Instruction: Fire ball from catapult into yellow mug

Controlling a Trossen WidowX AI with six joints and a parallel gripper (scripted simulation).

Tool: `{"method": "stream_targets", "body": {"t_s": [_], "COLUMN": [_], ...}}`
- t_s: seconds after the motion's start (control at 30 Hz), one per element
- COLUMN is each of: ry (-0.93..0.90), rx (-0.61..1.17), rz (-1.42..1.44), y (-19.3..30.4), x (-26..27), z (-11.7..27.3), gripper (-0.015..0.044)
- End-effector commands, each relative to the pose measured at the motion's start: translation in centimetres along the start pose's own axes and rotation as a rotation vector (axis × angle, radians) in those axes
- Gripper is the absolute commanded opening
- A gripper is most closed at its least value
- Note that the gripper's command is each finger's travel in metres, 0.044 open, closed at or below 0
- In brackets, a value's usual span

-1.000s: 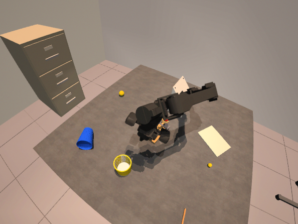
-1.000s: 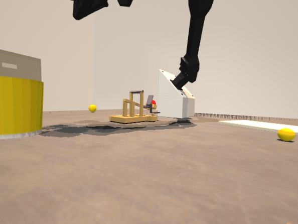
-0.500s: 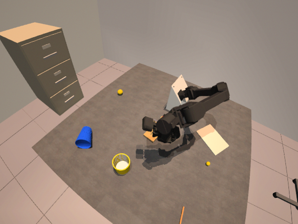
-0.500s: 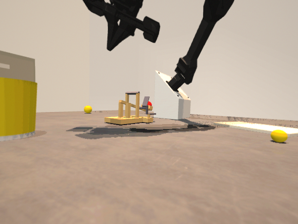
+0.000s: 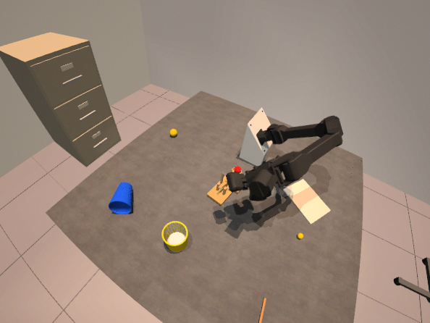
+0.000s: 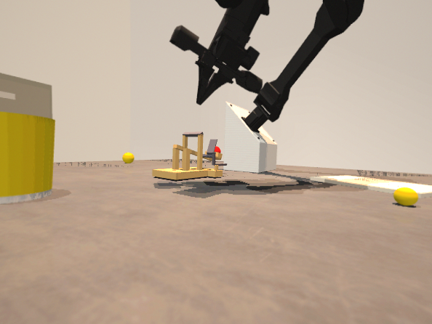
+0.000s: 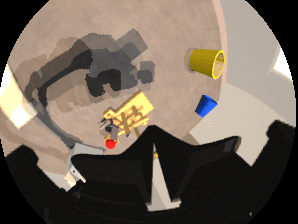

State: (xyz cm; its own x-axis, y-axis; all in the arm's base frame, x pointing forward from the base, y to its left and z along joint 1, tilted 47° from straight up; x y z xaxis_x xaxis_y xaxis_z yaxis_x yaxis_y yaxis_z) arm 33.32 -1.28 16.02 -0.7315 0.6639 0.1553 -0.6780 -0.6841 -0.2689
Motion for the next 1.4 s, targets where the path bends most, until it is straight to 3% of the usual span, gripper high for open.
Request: {"method": "stream_targets", "body": {"t_s": [0.0,0.53,1.37], "ry": [0.005,-0.002,-0.003], "rx": [0.055,0.297,0.306], "rz": [0.103,0.567,0.587], "y": [0.7,5.8,4.8], "x": [2.2,11.6,12.7], "z": [-0.5,-2.5,-5.3], "gripper": [0.0,0.0,0.0]}}
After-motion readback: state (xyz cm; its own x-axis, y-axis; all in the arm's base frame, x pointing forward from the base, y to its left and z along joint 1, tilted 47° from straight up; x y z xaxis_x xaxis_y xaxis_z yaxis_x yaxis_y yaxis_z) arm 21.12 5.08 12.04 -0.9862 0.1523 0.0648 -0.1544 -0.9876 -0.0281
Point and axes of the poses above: the point midway between the two fingers, 35 mm back from their tips, its own z axis back along the fingers, its own x axis across the jaws, y = z × x, the point moved 10 cm from there along z, back along the fingers, and after that the axes turned 6 degrees about -z, right-handed, at the moved point
